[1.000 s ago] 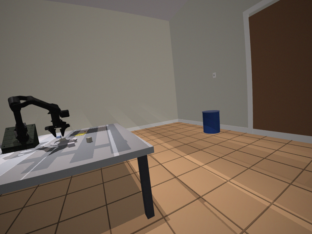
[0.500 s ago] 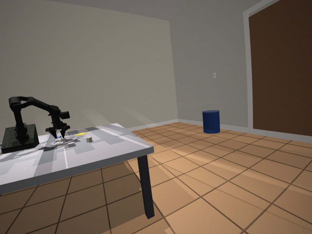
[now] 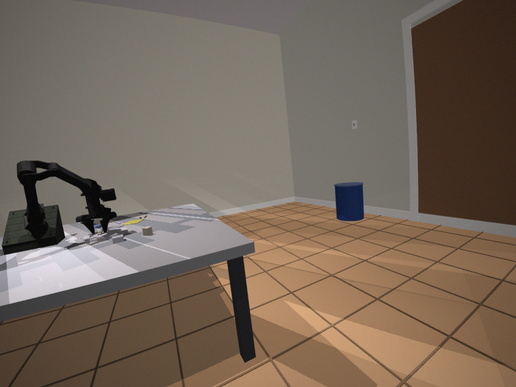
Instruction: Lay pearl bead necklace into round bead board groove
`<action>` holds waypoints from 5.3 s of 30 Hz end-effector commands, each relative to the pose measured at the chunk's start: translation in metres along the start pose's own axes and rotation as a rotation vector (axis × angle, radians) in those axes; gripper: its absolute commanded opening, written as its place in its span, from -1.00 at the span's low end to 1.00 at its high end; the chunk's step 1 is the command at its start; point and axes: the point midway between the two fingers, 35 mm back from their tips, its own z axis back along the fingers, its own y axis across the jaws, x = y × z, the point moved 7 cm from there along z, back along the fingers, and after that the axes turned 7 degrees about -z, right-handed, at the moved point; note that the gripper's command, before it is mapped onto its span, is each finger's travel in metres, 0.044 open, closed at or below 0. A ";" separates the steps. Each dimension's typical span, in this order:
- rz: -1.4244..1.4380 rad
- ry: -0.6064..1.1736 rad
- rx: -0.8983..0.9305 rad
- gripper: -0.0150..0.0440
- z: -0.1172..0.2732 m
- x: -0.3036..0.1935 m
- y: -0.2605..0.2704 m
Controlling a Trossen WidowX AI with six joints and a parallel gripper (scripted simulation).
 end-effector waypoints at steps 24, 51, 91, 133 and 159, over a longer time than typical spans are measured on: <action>0.000 0.001 0.001 -0.49 -0.001 0.000 0.000; 0.000 0.001 0.001 -0.49 -0.001 0.000 0.000; 0.010 0.005 -0.002 -0.49 0.019 -0.004 0.010; 0.010 0.005 -0.002 1.00 0.023 -0.005 0.011; 0.010 0.005 -0.002 1.00 0.023 -0.005 0.011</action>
